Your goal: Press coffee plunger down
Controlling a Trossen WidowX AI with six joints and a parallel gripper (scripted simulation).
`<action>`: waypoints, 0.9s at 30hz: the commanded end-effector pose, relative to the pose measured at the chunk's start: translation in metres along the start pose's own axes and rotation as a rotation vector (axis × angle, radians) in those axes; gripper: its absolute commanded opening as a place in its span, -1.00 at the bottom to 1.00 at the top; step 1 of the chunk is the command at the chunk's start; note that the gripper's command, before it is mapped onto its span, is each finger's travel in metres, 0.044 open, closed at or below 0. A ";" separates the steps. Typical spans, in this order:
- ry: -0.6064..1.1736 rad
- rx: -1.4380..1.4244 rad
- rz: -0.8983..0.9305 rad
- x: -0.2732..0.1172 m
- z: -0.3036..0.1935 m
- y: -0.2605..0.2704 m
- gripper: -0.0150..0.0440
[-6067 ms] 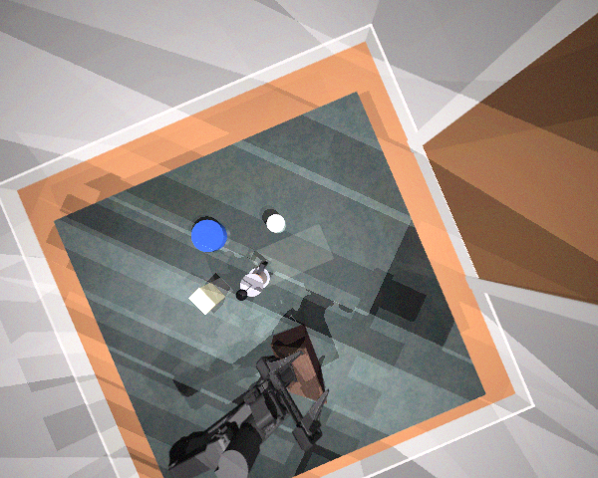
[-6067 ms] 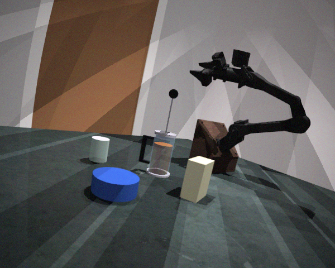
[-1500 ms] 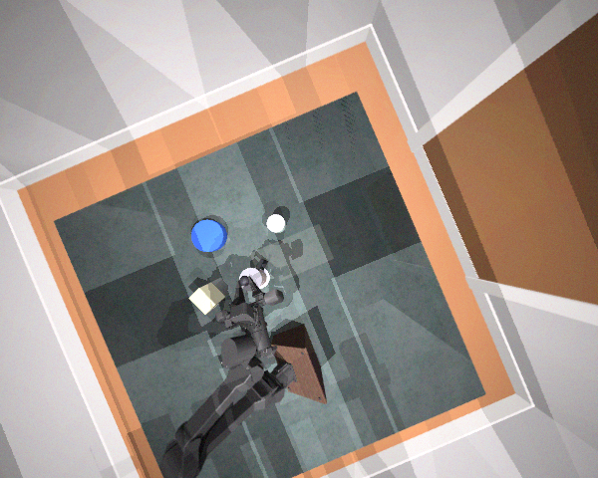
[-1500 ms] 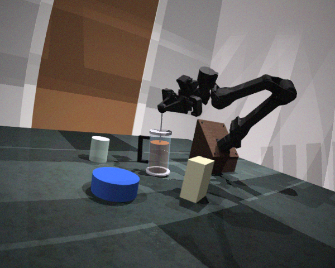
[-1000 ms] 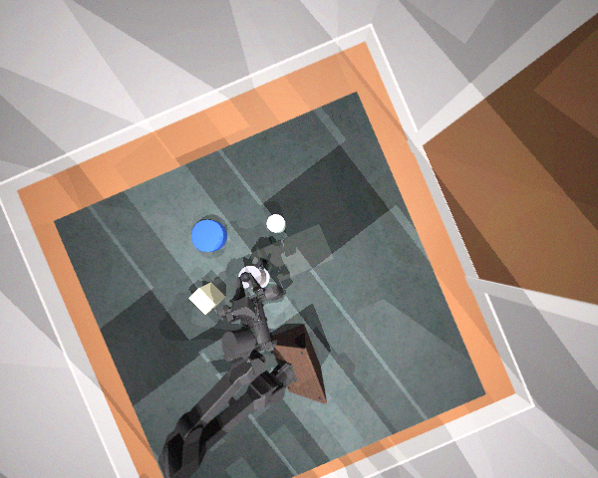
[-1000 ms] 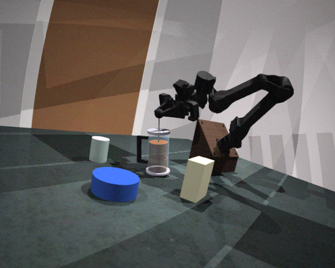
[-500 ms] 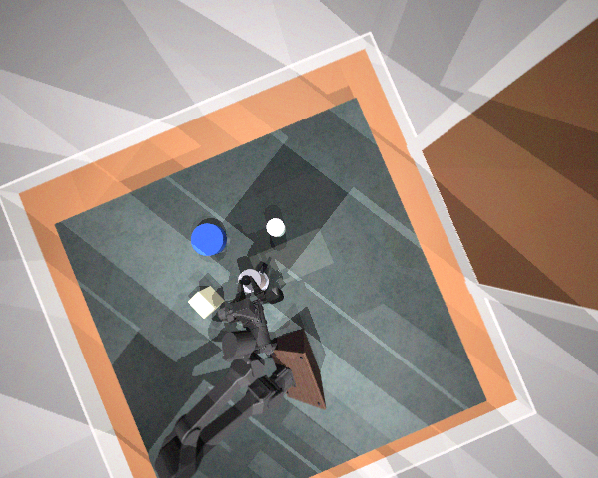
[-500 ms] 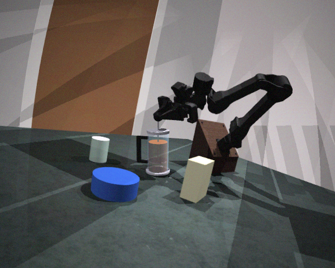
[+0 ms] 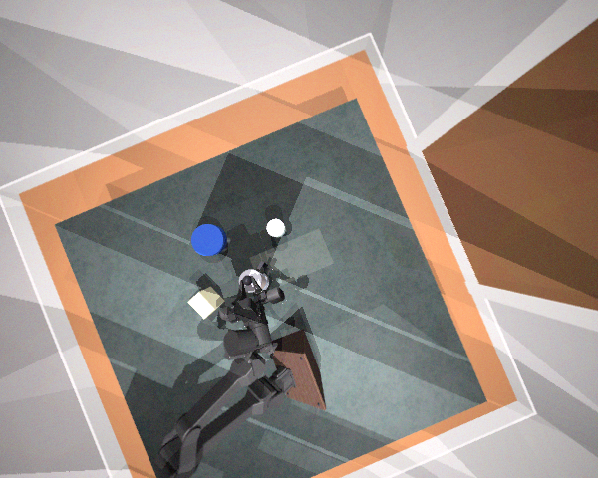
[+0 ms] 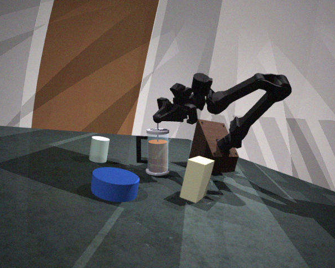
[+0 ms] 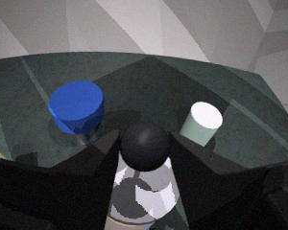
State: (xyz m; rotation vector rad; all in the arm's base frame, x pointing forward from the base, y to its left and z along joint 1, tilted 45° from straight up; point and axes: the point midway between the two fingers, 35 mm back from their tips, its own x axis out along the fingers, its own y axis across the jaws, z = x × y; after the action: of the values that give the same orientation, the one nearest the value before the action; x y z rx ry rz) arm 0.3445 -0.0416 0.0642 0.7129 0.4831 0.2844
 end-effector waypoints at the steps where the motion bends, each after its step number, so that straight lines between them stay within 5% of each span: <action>1: 0.033 0.022 0.013 0.004 -0.009 0.000 -0.06; 27: 0.033 0.022 0.013 0.005 -0.007 -0.001 -0.06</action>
State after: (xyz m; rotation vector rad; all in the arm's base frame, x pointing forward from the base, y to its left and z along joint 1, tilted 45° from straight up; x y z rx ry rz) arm 0.3463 -0.0405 0.0607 0.7223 0.4961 0.2938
